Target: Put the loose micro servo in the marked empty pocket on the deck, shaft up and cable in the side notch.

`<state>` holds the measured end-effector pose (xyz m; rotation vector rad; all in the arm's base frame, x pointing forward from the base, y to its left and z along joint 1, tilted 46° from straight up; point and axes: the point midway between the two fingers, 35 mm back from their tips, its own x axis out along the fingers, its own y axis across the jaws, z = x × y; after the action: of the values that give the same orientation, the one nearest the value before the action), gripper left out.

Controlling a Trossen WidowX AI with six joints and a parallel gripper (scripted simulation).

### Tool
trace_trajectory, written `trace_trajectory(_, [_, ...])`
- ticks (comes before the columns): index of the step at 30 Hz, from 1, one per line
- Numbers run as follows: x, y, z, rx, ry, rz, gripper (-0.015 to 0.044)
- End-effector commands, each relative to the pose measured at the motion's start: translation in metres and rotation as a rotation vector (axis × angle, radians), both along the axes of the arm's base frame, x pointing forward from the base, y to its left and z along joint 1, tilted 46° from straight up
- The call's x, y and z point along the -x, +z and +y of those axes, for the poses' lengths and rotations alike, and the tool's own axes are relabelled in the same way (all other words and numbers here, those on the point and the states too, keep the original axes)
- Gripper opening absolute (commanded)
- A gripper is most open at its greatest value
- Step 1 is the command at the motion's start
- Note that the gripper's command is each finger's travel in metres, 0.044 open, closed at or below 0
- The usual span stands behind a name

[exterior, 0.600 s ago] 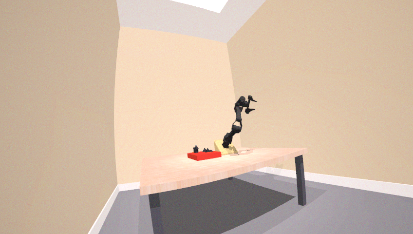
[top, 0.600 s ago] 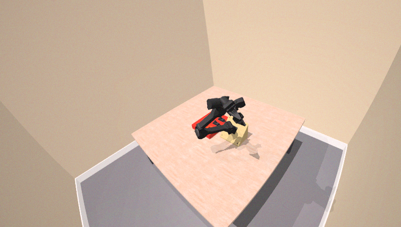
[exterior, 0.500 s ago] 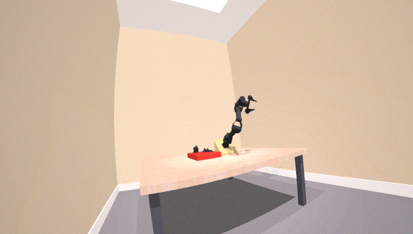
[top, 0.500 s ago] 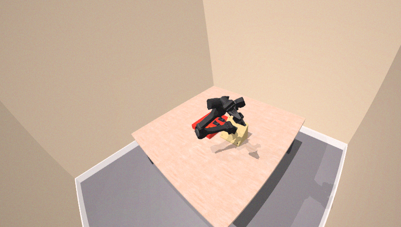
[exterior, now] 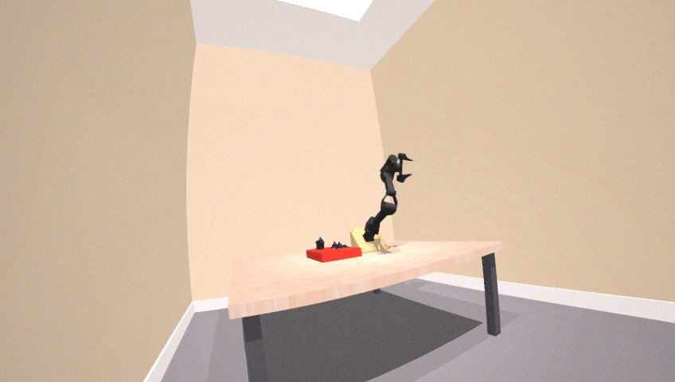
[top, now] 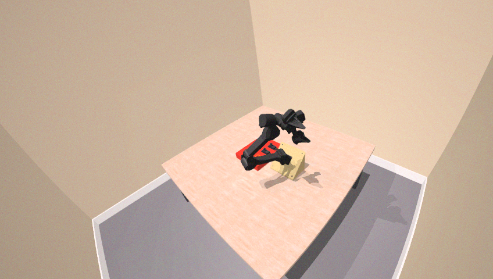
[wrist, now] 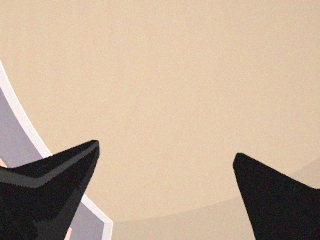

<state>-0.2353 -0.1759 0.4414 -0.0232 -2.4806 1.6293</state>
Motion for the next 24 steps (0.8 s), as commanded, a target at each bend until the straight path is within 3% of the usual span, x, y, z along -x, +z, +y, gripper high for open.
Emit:
trace_trajectory(1, [-0.003,-0.004,-0.021,-0.037,0.077,-0.003,0.044])
trace_trajectory(24, [-0.065,-0.072,-0.172,-0.426,0.603,-0.069,0.044])
